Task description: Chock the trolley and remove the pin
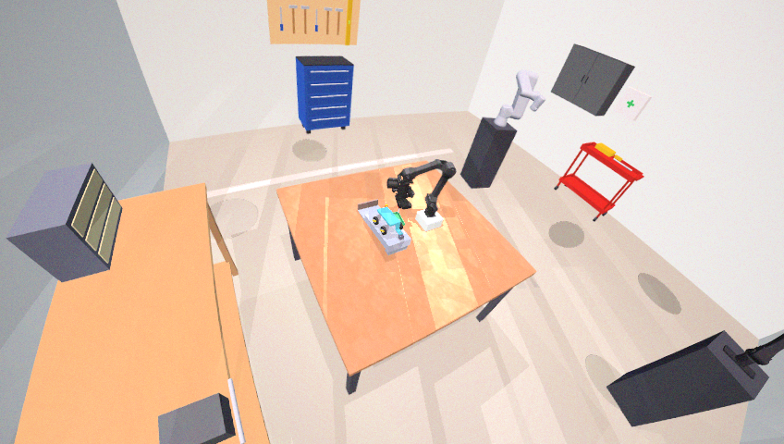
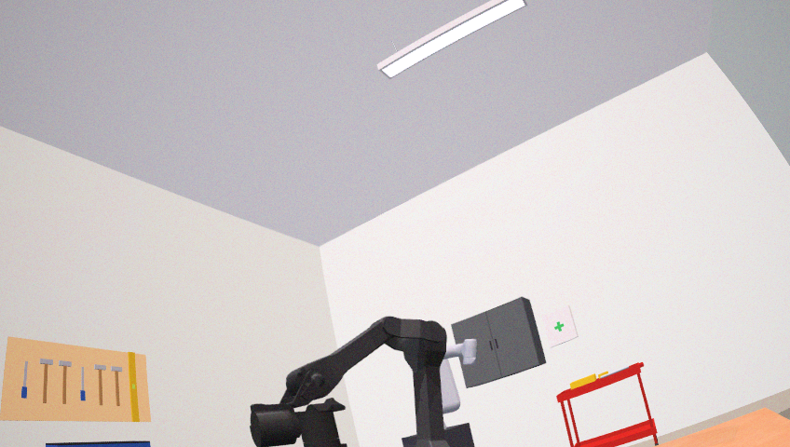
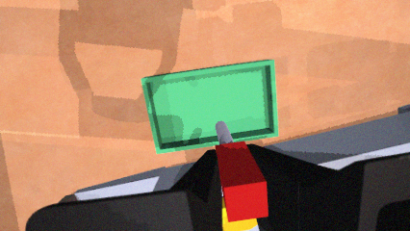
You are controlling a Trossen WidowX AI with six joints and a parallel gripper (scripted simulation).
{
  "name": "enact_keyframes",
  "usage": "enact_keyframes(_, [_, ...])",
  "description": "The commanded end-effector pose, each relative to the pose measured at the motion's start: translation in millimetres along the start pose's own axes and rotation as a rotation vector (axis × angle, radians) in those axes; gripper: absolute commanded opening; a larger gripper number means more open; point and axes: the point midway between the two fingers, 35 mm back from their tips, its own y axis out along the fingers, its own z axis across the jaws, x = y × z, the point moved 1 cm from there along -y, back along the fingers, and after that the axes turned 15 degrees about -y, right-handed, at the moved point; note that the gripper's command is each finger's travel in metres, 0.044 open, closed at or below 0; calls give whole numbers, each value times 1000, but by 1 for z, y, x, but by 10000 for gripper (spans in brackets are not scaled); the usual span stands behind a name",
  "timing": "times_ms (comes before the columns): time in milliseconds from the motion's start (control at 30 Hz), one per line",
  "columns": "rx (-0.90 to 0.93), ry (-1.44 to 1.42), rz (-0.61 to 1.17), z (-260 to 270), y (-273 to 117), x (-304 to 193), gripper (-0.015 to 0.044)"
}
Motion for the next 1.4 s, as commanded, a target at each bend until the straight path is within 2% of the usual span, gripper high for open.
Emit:
enact_keyframes(0, [18,-3,-3,1,3,1,0])
enact_keyframes(267, [165,-3,-39,6,26,2,0])
enact_keyframes(833, [175,-3,-41,27,65,8,0])
enact_keyframes(1067, [175,-3,-41,23,65,7,184])
enact_keyframes(1367, [174,-3,-41,17,67,5,190])
